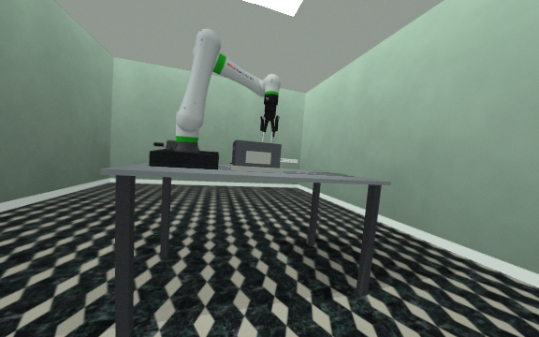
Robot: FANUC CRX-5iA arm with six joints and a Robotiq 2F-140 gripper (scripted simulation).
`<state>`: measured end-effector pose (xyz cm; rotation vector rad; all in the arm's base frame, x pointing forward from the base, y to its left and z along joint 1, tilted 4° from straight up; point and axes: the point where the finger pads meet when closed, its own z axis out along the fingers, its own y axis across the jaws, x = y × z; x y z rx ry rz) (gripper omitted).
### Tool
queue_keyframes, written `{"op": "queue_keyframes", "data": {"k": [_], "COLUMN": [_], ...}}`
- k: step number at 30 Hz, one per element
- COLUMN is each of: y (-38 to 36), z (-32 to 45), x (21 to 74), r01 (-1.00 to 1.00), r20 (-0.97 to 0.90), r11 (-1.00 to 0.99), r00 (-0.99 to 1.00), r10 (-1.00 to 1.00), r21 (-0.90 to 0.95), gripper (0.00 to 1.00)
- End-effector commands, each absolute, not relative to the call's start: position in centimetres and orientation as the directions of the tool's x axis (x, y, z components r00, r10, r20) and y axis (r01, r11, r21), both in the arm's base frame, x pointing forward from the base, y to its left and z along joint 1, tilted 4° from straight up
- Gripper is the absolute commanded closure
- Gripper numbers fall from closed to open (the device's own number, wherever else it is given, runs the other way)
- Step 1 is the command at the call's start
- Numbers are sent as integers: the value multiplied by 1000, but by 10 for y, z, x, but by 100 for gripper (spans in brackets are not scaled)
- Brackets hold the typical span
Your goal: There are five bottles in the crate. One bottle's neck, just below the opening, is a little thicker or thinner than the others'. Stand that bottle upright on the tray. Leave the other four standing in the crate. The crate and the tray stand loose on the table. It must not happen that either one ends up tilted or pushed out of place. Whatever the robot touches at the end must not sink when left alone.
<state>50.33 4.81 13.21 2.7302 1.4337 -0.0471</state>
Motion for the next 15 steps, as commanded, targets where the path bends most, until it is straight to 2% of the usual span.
{"op": "queue_keyframes", "data": {"k": [1,15], "y": [48,50], "z": [136,165], "x": [504,504], "r01": [823,823], "r20": [-53,-53], "r11": [-566,-566], "r00": [568,568], "r10": [822,822], "r21": [38,38], "gripper": [56,56]}}
